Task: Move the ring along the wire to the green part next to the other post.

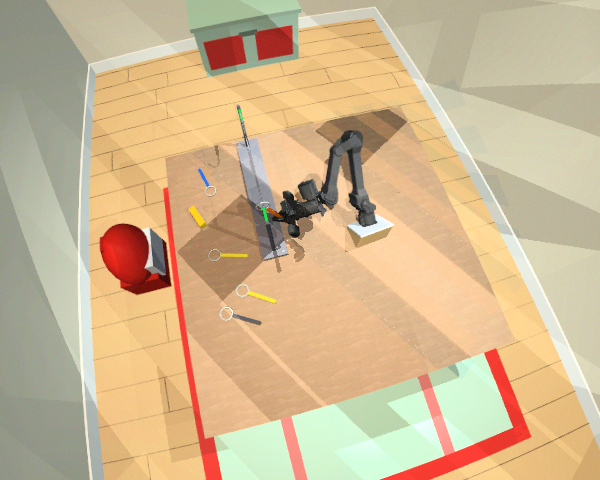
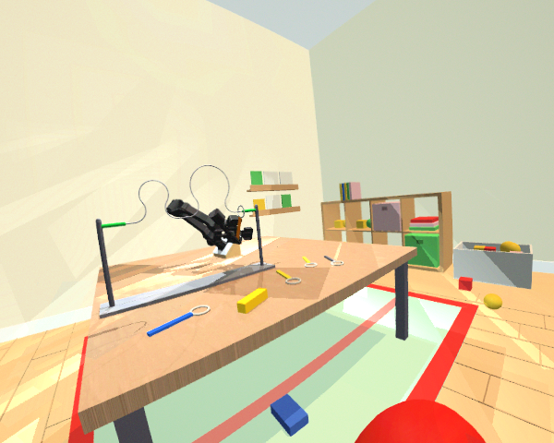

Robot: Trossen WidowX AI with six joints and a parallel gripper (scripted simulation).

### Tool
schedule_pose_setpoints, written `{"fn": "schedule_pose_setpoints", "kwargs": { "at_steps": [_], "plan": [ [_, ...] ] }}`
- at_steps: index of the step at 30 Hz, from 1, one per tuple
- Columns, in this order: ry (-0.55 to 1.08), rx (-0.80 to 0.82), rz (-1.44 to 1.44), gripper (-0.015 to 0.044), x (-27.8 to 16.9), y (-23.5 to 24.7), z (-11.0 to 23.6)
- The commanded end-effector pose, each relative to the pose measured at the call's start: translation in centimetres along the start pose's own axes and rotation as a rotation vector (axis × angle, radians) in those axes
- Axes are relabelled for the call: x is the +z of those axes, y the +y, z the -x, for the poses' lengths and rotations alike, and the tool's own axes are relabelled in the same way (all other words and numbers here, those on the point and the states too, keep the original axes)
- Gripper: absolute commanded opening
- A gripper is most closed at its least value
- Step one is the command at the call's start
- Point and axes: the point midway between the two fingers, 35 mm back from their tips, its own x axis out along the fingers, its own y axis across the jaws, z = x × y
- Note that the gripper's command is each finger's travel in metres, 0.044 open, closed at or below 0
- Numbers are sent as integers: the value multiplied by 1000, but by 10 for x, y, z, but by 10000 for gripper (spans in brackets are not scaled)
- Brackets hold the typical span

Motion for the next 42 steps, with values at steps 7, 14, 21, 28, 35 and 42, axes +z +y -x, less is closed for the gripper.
{"fn": "schedule_pose_setpoints", "kwargs": {
  "at_steps": [7,14,21,28,35,42],
  "plan": [
    [-1,1,-7,-150,0,11,2],
    [-1,2,-8,-150,0,18,3],
    [-2,2,-8,-150,0,25,3],
    [-2,2,-8,-150,-4,26,1],
    [-2,2,-7,-150,-15,27,-3],
    [-2,2,-7,-150,-16,27,-3]
  ]
}}
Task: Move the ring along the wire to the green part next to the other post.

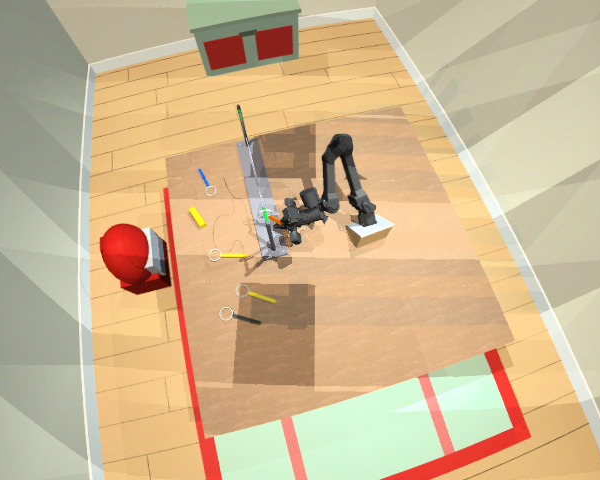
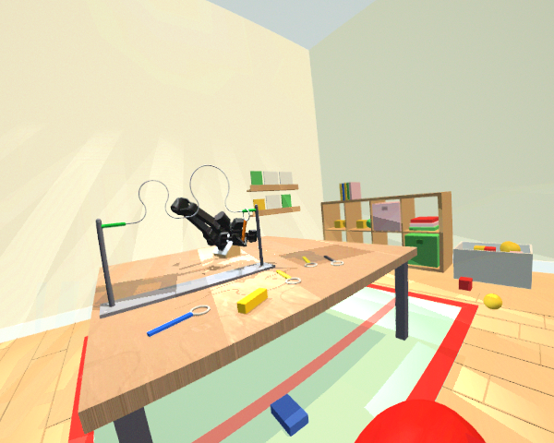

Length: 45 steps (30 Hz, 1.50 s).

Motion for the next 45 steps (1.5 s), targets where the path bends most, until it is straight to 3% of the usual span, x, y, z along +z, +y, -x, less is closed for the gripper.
{"fn": "schedule_pose_setpoints", "kwargs": {
  "at_steps": [1,16,28,45],
  "plan": [
    [-2,2,2,-150,-1,0,0],
    [-2,2,2,-150,-1,0,0],
    [-1,1,-1,160,0,0,2],
    [0,5,2,160,-1,1,50]
  ]
}}
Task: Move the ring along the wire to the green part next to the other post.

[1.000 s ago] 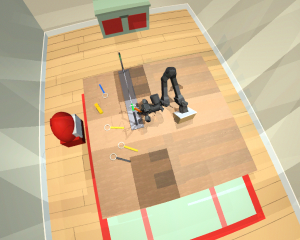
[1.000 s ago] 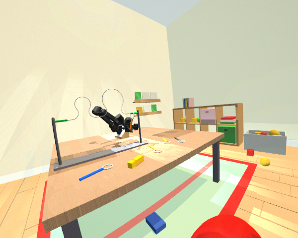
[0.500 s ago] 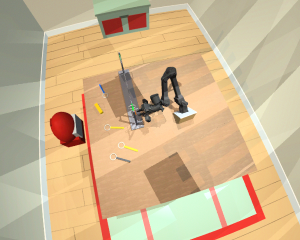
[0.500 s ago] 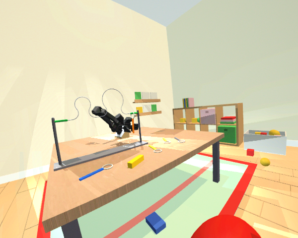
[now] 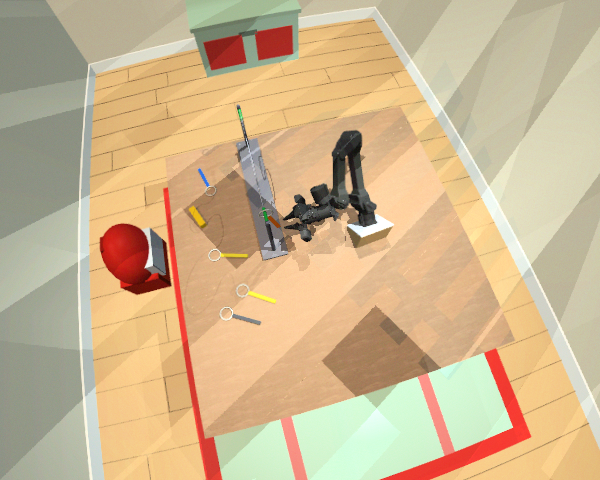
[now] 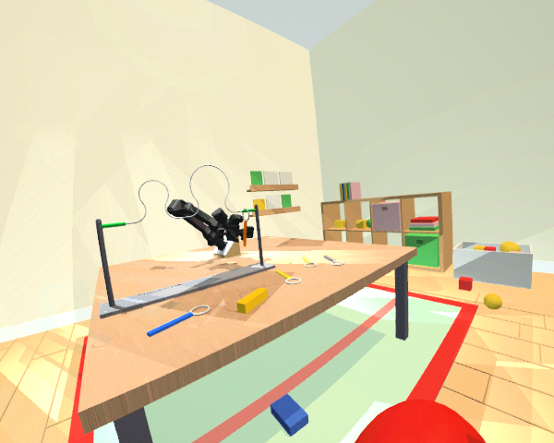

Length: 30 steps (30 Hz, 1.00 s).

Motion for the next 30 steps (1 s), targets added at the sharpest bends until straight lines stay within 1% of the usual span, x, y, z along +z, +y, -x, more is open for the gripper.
{"fn": "schedule_pose_setpoints", "kwargs": {
  "at_steps": [1,21,23,28,30],
  "plan": [
    [4,-1,-4,160,-2,0,6],
    [4,-1,-4,160,-2,0,6],
    [1,1,1,212,0,0,11],
    [3,3,1,344,0,0,51],
    [2,2,2,396,-1,0,56]
  ]
}}
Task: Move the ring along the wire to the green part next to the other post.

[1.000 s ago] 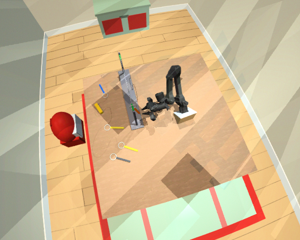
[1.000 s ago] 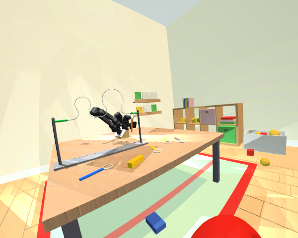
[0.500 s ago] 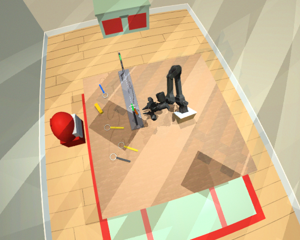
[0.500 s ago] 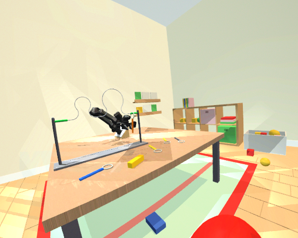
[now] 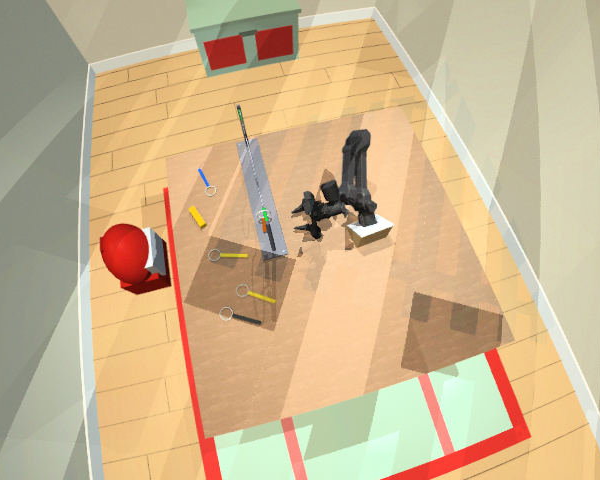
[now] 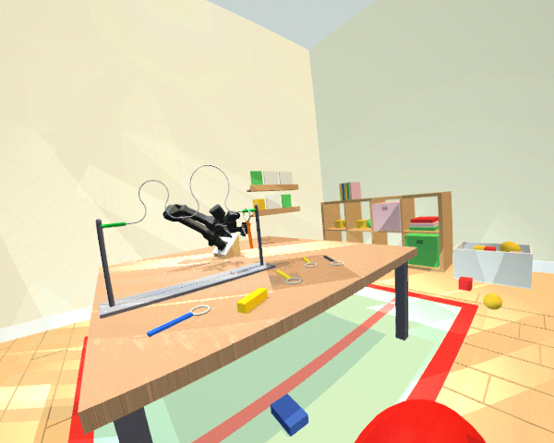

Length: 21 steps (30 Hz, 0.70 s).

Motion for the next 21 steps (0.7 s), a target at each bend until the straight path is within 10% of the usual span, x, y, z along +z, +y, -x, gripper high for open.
{"fn": "schedule_pose_setpoints", "kwargs": {
  "at_steps": [1,21],
  "plan": [
    [5,-2,0,423,-4,0,14],
    [5,-2,0,440,-4,0,14]
  ]
}}
